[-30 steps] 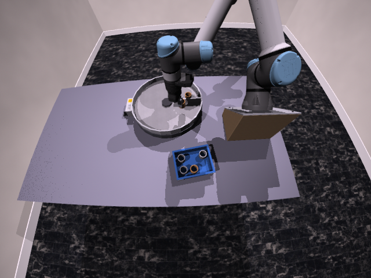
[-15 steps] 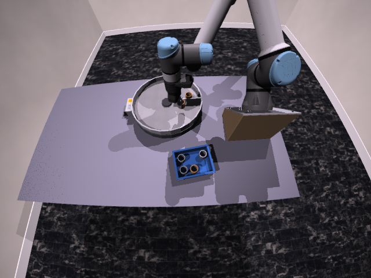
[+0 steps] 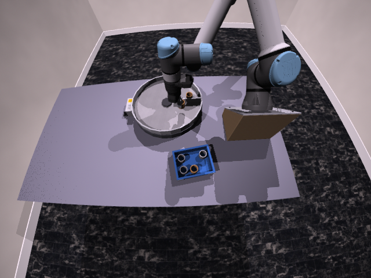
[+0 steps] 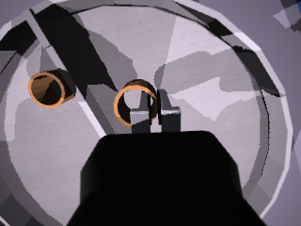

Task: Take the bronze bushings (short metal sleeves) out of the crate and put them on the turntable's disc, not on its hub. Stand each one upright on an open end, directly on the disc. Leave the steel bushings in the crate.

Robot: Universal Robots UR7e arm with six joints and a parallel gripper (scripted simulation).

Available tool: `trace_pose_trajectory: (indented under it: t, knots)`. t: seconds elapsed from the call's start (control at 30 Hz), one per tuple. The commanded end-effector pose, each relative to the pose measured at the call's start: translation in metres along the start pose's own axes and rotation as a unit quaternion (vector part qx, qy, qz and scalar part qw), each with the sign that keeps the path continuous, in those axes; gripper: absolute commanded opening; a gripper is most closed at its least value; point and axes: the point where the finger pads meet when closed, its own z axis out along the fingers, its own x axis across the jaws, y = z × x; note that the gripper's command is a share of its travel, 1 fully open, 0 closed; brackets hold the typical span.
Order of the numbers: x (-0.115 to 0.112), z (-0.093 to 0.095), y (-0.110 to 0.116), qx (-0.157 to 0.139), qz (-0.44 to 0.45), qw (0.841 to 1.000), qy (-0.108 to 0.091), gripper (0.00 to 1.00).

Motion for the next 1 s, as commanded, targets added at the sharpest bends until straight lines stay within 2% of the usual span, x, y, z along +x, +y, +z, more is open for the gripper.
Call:
trace_pose_trajectory:
  t: [0.0,0.97]
  knots:
    - [-0.0001,0.0014,-0.0020,0.002,-0.002,1.000,-0.001,0.00]
    - [0.0000,0.0027,-0.0041,0.002,-0.002,1.000,-0.001,0.00]
